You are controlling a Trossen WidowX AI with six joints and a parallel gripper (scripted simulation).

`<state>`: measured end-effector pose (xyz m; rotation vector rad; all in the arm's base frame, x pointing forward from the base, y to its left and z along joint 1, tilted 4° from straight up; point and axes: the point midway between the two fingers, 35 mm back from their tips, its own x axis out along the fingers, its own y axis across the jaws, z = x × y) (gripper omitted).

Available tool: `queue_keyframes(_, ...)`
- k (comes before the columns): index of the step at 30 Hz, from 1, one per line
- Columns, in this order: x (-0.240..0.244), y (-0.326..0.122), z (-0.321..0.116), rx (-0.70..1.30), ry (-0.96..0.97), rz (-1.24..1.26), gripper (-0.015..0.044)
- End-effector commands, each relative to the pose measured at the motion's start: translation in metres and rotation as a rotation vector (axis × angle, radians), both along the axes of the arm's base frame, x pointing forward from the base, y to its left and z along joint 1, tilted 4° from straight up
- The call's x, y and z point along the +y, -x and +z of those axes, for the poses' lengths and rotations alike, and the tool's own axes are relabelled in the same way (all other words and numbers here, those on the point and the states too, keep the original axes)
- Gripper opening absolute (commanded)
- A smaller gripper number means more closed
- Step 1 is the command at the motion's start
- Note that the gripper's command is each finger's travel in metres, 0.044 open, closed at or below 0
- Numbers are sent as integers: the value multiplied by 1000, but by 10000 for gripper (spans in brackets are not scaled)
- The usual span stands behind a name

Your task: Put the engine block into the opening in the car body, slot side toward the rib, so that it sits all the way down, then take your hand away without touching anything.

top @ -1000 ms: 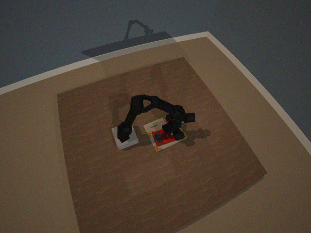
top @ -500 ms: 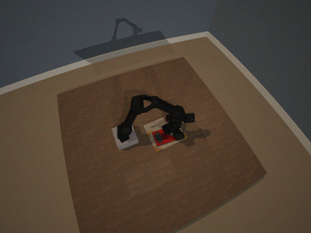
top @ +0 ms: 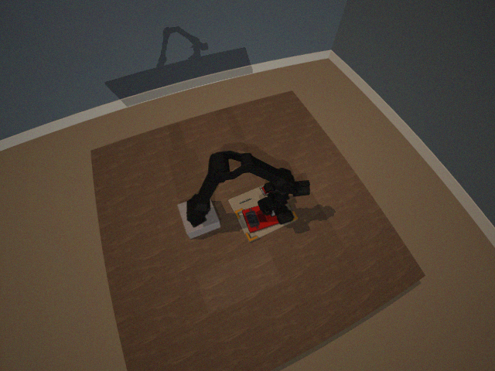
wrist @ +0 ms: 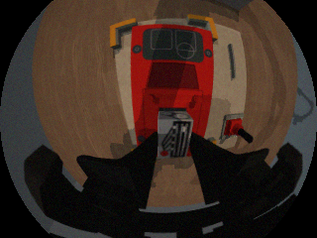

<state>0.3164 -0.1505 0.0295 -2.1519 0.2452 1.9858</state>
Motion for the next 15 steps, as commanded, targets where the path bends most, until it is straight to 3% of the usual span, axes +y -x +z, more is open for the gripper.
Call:
queue_keyframes(1, 1, 1, -2, 1, -5, 0, 158)
queue_keyframes(15, 1, 0, -5, 1, -4, 3, 158)
